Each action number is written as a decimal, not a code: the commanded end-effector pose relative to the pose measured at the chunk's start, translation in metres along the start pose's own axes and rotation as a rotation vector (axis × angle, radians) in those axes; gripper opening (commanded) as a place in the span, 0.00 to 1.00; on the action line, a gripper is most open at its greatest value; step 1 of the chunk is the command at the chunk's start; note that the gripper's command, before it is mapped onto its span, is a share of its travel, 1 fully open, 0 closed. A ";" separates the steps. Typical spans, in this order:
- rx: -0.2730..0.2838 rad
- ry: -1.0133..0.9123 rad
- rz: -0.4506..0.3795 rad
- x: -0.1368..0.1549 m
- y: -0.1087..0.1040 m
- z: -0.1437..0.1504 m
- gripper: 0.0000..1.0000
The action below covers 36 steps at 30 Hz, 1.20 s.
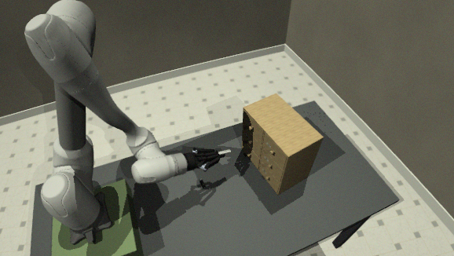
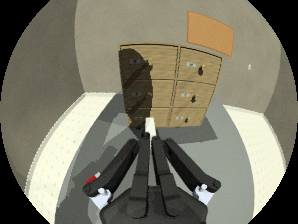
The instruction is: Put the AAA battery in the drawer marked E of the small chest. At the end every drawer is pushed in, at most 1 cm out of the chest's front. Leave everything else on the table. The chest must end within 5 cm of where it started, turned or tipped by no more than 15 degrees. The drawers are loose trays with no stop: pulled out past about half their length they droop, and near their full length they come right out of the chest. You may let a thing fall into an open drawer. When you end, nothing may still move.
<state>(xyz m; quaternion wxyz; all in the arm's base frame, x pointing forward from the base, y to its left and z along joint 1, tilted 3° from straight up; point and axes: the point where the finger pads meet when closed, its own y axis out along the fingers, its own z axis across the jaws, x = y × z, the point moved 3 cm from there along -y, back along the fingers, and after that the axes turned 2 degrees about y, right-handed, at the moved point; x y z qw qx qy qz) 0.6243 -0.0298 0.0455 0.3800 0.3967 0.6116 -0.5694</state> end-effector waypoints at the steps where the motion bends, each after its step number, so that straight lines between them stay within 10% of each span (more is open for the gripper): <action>1: 0.000 0.000 -0.014 -0.001 -0.001 0.000 0.00; 36: 0.013 0.001 -0.518 -0.040 -0.051 -0.003 0.00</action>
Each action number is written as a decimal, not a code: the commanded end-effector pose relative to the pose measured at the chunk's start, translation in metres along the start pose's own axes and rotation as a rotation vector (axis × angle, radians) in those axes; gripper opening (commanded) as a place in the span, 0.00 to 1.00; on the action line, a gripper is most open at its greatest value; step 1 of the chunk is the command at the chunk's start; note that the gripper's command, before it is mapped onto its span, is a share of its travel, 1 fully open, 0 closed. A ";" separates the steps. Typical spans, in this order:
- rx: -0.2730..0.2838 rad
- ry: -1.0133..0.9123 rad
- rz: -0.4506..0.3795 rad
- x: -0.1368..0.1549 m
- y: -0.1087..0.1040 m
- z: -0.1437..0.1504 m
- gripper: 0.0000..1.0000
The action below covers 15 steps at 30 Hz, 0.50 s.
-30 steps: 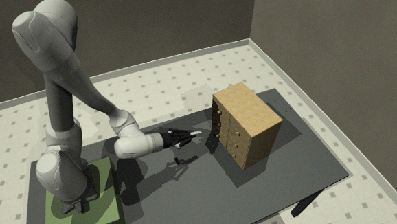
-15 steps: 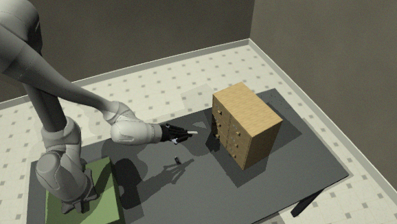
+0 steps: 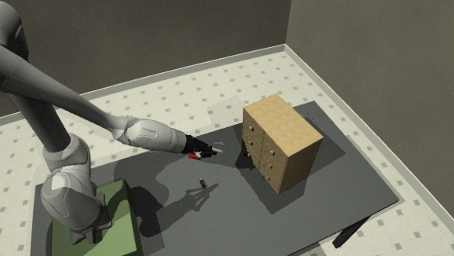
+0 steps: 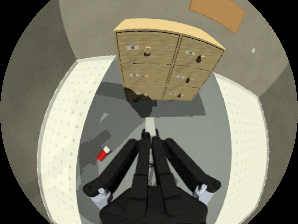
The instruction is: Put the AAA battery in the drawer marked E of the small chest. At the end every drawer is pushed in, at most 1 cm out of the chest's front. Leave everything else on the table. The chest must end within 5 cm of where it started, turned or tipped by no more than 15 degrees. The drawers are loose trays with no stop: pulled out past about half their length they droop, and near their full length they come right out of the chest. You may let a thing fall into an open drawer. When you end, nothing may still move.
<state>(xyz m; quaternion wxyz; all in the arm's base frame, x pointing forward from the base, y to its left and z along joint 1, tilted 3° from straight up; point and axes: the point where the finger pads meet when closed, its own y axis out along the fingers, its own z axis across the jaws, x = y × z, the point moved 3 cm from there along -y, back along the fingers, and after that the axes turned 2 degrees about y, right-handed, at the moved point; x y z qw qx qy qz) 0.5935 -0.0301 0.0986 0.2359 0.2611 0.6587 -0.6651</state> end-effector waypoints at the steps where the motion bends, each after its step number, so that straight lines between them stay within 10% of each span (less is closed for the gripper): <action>1: -0.062 0.002 -0.082 -0.002 -0.004 0.002 0.00; 15: -0.041 -0.006 -0.306 -0.008 -0.032 0.004 0.00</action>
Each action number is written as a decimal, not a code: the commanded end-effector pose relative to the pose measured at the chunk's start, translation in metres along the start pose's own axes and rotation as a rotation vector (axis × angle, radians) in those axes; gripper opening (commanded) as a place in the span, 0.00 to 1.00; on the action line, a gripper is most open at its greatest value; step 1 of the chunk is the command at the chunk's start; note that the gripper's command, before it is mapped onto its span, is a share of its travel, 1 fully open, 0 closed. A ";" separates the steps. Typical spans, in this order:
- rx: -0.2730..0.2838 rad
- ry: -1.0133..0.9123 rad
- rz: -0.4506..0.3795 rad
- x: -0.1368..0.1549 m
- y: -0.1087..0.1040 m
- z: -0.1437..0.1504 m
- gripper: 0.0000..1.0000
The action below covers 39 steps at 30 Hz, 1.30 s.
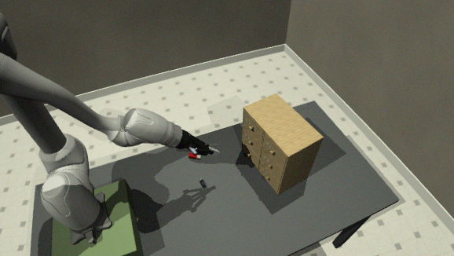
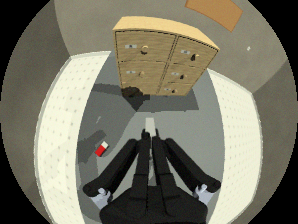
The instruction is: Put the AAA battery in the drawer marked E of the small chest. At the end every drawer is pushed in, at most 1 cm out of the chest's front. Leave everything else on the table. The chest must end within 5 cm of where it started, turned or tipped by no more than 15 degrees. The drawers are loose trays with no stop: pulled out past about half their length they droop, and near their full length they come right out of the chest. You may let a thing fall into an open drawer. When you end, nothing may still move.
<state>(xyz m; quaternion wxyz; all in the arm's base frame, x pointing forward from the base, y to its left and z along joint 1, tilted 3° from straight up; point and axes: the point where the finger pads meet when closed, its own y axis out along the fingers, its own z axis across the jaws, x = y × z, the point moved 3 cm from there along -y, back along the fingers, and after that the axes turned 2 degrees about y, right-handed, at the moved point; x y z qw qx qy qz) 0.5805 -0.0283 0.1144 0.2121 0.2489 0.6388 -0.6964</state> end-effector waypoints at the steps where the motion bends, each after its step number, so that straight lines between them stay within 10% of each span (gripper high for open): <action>1: -0.101 -0.009 -0.260 -0.007 -0.016 0.006 0.00; 13: -0.001 -0.023 -0.409 -0.008 -0.052 0.008 0.00; 23: -0.108 -0.039 -0.719 -0.015 -0.056 0.012 0.00; 35: -0.108 -0.039 -0.719 -0.015 -0.056 0.012 0.00; 36: -0.108 -0.039 -0.719 -0.015 -0.056 0.012 1.00; 39: -0.108 -0.039 -0.719 -0.015 -0.056 0.012 1.00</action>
